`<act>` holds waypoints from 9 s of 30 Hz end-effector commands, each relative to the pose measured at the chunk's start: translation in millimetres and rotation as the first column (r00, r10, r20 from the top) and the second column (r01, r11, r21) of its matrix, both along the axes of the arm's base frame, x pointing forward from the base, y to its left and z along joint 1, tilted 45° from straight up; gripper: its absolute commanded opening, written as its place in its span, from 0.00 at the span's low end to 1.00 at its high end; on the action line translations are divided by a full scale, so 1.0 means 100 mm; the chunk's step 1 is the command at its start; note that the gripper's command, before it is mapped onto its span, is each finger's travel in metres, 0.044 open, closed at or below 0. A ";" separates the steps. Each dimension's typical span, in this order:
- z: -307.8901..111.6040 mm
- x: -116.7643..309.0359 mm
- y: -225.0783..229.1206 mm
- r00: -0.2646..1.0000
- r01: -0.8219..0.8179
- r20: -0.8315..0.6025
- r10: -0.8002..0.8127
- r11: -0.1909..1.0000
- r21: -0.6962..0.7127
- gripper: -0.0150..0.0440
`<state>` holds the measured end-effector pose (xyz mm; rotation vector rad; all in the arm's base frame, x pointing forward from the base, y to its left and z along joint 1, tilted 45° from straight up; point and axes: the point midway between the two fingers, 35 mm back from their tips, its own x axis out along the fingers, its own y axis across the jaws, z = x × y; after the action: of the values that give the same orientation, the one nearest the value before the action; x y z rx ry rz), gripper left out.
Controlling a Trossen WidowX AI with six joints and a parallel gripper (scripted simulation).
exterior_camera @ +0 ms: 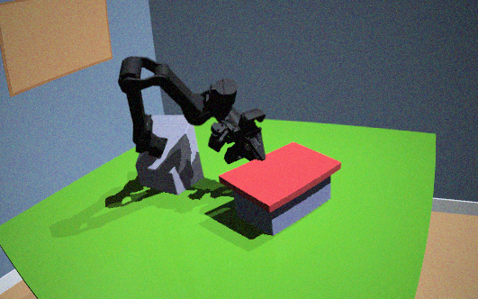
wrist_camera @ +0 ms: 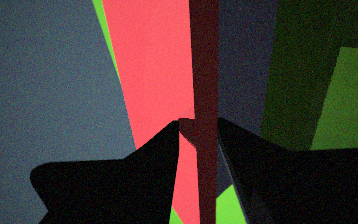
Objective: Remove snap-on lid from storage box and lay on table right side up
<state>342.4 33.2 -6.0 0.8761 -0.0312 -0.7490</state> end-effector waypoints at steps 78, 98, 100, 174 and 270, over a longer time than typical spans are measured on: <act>0.26 0.08 0.22 1.000 0.000 0.002 0.000 1.000 0.000 0.25; 0.47 0.17 0.38 1.000 0.000 0.003 0.000 1.000 0.001 0.25; 0.49 0.18 0.39 1.000 0.000 0.003 0.000 1.000 0.001 0.25; 1.19 0.26 0.65 1.000 0.000 0.002 0.000 1.000 0.001 0.25; 2.40 -0.52 -0.62 1.000 0.000 -0.003 0.000 1.000 -0.006 0.25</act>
<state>292.8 -25.2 225.8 0.8650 -0.0281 -0.7591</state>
